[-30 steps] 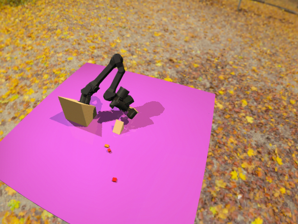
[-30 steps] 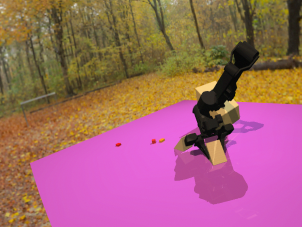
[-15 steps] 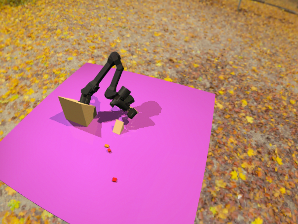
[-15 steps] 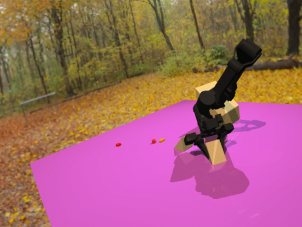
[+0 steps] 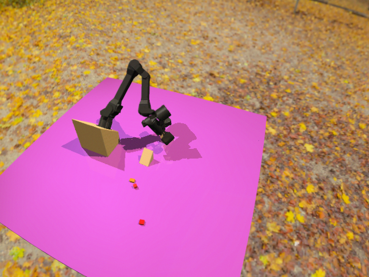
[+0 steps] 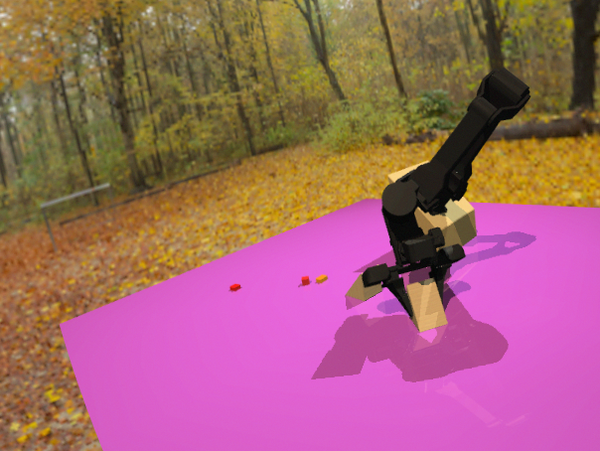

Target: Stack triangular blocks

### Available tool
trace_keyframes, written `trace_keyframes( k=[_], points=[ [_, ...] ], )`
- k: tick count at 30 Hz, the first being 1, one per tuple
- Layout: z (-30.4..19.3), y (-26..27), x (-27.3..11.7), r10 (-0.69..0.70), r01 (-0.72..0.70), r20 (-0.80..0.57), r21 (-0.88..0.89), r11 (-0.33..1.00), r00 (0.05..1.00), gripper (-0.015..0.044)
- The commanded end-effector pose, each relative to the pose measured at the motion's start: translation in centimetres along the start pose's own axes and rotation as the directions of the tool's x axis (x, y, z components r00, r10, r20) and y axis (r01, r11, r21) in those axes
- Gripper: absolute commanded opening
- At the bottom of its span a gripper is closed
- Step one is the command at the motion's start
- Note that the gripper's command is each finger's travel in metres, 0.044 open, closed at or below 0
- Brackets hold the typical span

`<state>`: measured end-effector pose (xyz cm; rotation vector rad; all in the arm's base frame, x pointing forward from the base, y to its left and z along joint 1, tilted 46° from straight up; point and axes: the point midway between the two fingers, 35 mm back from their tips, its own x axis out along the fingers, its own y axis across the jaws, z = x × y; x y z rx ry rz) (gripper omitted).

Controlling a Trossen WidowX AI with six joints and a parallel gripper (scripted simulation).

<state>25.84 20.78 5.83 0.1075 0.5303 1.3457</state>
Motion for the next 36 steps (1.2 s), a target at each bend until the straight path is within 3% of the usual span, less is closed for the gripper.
trace_keyframes(
  k=[1,16,23,32,36],
  points=[
    [3.5,-0.7,0.0,-0.051,0.03,-0.222,-0.1,0.995,0.974,0.0],
    [5.6,-0.5,0.7,-0.053,0.017,-0.565,-0.069,0.997,0.824,0.0],
    [6.7,-0.2,1.3,-0.042,0.008,-0.738,-0.05,0.999,0.674,0.0],
    [7.6,0.9,1.7,-0.001,0.001,-0.91,-0.001,1.0,0.414,0.0],
    [7.6,1.1,1.6,0.007,0.001,-0.921,0.009,1.0,0.389,0.0]
  ],
)
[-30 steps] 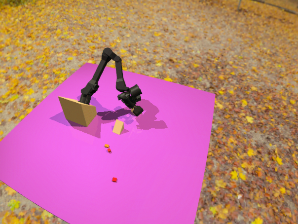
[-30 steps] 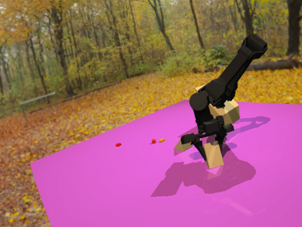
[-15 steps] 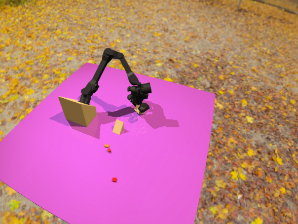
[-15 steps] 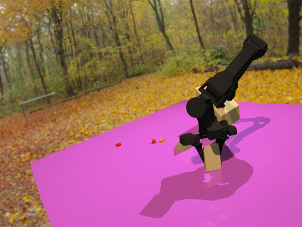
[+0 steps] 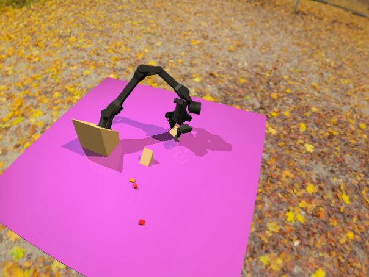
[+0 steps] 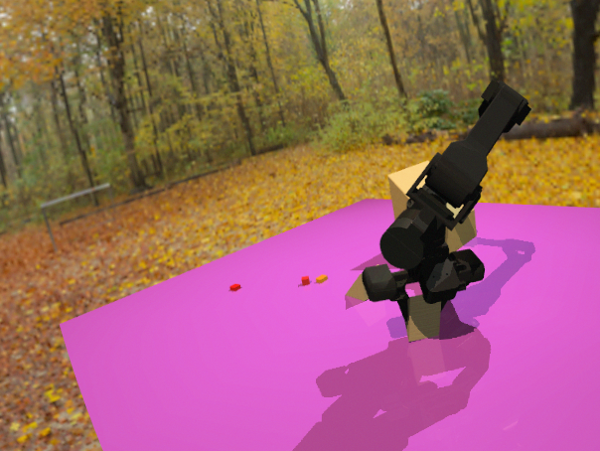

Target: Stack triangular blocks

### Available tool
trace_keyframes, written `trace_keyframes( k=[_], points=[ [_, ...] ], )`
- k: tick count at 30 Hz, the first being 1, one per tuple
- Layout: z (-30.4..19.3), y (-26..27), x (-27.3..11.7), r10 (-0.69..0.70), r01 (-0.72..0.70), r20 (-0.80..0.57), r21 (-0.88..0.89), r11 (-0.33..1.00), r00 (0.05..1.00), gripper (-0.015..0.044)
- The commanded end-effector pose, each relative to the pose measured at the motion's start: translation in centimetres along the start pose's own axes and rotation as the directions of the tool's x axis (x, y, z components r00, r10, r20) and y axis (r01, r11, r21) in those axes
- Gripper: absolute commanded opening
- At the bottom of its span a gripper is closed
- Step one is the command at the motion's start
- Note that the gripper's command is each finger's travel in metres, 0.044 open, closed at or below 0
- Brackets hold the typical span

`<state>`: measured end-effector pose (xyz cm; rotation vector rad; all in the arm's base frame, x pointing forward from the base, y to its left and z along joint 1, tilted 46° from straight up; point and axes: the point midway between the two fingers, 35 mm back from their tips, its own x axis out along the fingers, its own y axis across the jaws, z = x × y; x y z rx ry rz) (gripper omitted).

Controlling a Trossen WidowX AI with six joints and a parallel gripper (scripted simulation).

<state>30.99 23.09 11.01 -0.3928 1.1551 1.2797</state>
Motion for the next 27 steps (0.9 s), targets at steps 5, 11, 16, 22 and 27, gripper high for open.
trace_keyframes(
  k=[5,11,16,22,27],
  points=[
    [0.28,3.28,-0.19,0.038,-0.064,-0.427,-0.049,0.997,0.904,0.0],
    [0.28,3.28,-0.19,0.038,-0.064,-0.427,-0.049,0.997,0.904,0.0],
    [0.34,2.5,-0.18,0.031,-0.045,-0.353,-0.033,0.998,0.935,0.0131],
    [0.34,2.5,-0.18,0.031,-0.045,-0.353,-0.033,0.998,0.935,0.0289],
    [0.34,2.5,-0.18,0.031,-0.045,-0.353,-0.033,0.998,0.935,0.042]
  ],
)
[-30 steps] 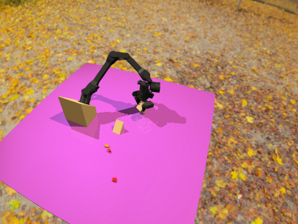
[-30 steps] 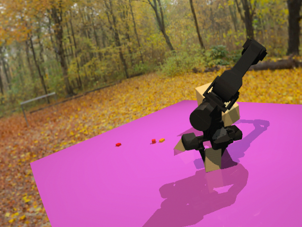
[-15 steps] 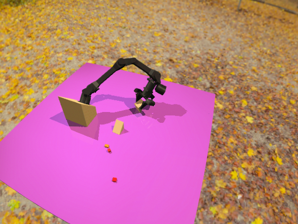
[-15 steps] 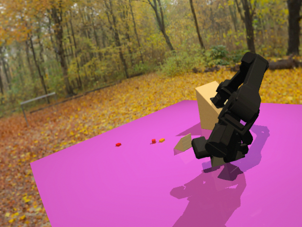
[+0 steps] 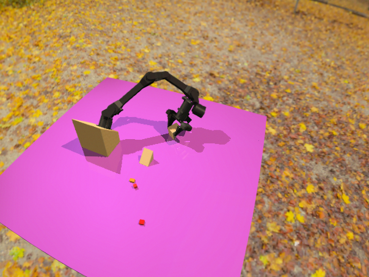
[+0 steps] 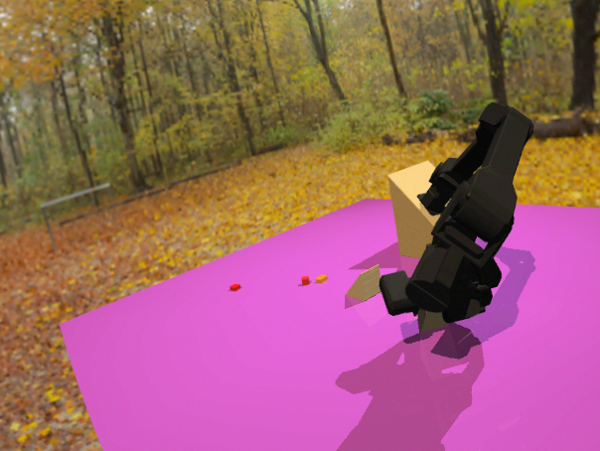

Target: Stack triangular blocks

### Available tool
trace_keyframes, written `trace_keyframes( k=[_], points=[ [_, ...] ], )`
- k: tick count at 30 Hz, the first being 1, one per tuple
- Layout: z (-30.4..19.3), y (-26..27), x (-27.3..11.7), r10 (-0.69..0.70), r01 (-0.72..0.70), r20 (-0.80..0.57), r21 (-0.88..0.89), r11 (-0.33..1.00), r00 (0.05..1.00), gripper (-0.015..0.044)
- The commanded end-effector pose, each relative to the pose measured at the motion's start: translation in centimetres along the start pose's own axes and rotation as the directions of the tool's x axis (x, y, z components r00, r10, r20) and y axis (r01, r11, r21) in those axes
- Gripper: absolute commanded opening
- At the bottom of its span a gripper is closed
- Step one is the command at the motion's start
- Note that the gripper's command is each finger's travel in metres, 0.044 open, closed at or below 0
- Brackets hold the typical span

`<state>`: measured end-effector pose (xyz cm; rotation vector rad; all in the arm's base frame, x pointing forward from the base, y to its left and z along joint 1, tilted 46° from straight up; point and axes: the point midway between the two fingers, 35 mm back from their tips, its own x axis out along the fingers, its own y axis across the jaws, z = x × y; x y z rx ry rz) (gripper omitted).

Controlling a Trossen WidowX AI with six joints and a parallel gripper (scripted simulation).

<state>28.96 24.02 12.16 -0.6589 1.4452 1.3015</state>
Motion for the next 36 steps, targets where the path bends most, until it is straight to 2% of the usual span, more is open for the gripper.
trace_keyframes(
  k=[1,12,19,25,28,31,36],
  points=[
    [0.0,0.0,0.0,0.002,-0.002,0.003,0.004,1.0,1.0,0.044],
    [-0.1,0.0,-0.2,-0.001,0.001,0.006,0.005,1.0,1.0,0.044],
    [-5.7,0.1,-8.0,-0.104,0.099,0.105,0.045,0.994,0.989,0.044],
    [-5.3,-0.3,-8.0,-0.112,0.107,0.125,0.041,0.993,0.986,0.044],
    [-3.9,-2.6,-6.5,-0.149,0.182,0.239,-0.125,0.975,0.96,0.044],
    [-2.5,-5.3,-5.0,-0.19,0.322,0.38,-0.324,0.89,0.906,0.044],
    [-1.3,-8.4,-3.0,-0.232,0.592,0.586,-0.552,0.588,0.777,0.044]
  ],
)
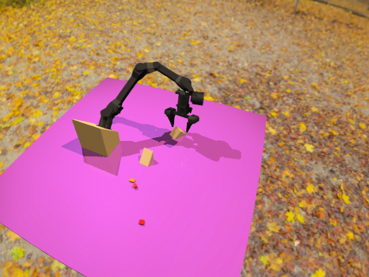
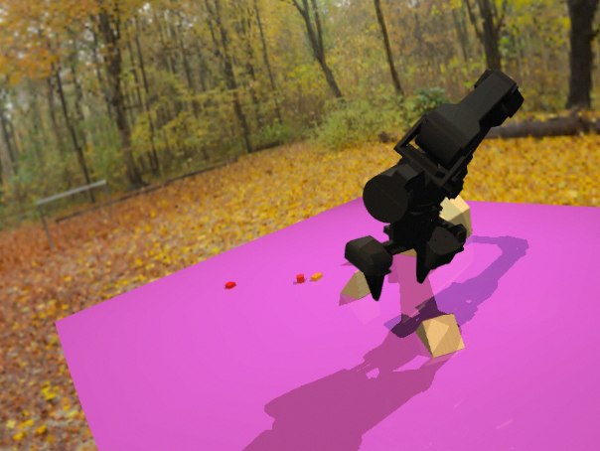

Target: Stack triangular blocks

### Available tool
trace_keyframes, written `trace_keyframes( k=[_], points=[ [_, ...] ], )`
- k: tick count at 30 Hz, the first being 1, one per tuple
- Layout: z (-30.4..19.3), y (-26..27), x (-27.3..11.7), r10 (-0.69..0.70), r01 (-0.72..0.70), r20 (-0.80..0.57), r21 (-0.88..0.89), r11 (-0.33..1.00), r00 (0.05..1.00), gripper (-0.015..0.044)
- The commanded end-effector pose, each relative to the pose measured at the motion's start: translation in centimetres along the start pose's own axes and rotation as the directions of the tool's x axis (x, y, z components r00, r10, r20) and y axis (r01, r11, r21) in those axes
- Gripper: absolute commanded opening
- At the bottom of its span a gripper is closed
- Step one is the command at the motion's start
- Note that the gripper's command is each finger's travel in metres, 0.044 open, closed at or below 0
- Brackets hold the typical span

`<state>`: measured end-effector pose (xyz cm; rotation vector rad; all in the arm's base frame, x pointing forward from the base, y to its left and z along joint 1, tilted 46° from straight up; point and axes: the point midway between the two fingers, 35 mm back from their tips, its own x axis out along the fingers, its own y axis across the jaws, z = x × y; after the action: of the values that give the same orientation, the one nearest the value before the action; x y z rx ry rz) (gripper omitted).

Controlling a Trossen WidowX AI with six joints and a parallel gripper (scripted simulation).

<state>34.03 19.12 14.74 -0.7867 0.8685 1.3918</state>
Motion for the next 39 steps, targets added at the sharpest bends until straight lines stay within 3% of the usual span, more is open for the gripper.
trace_keyframes(
  k=[1,4,9,18,30,39],
  points=[
    [-0.8,-3.3,3.5,-0.177,0.3,0.279,-0.501,0.812,0.944,0.044],
    [-1.4,-3.6,4.4,-0.227,0.44,0.386,-0.66,0.609,0.894,0.044],
    [-2.7,-2.3,5.5,-0.234,0.53,0.475,-0.764,0.367,0.848,0.044],
    [-3.4,-0.7,5.4,-0.27,0.612,0.612,-0.785,-0.095,0.743,0.044],
    [-4.6,4.3,4.5,-0.245,0.45,0.754,-0.583,-0.677,0.61,0.044],
    [-4.5,6.9,2.9,-0.222,0.233,0.814,-0.395,-0.889,0.536,0.044]
  ],
)
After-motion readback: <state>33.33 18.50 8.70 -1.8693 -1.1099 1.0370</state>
